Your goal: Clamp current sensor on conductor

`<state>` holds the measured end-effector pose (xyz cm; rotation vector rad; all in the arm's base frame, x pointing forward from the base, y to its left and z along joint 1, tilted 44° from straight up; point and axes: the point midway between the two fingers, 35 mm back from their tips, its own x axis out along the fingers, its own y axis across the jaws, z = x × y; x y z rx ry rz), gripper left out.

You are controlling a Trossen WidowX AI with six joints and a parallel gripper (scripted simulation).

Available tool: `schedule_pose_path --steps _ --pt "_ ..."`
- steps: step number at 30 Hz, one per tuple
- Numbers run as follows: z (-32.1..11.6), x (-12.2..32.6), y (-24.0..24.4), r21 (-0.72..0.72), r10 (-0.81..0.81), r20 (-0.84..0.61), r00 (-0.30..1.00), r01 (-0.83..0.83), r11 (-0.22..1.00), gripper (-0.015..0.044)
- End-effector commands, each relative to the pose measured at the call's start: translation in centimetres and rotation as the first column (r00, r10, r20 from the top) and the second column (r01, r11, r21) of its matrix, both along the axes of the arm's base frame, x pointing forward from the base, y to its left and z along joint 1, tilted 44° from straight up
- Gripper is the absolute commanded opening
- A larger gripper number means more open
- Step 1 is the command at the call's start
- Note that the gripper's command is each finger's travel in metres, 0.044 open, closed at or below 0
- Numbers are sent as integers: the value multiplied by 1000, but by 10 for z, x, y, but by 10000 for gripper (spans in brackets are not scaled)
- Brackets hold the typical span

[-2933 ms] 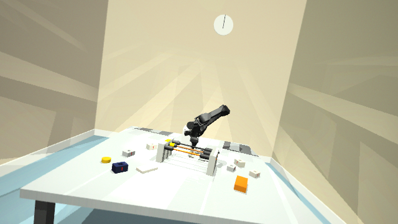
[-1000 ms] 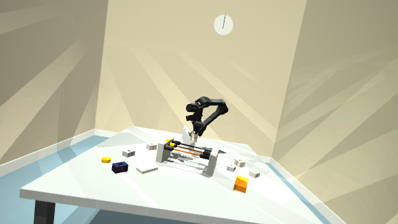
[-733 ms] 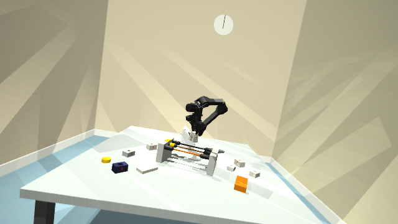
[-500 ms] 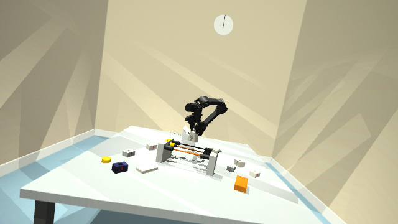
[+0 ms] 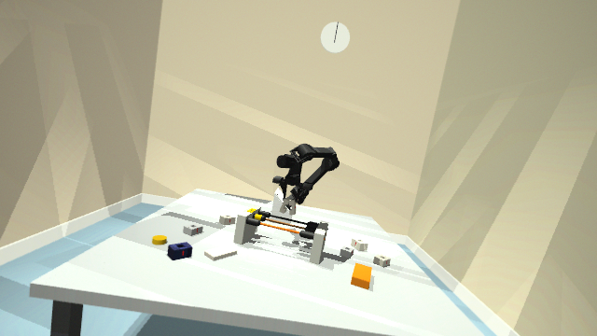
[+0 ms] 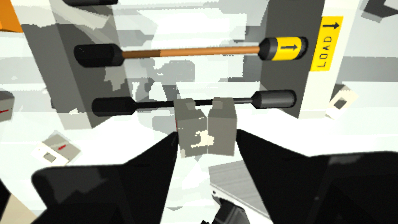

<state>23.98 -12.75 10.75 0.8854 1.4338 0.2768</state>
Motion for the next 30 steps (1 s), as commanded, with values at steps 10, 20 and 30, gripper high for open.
schedule_pose_path --steps 10,20,30 --pt "-3 24 -9 -141 365 304 880 -338 931 0" --pt "-5 42 -14 -306 605 464 648 -523 795 0" --pt "-8 60 -17 -496 774 541 328 -619 609 0"
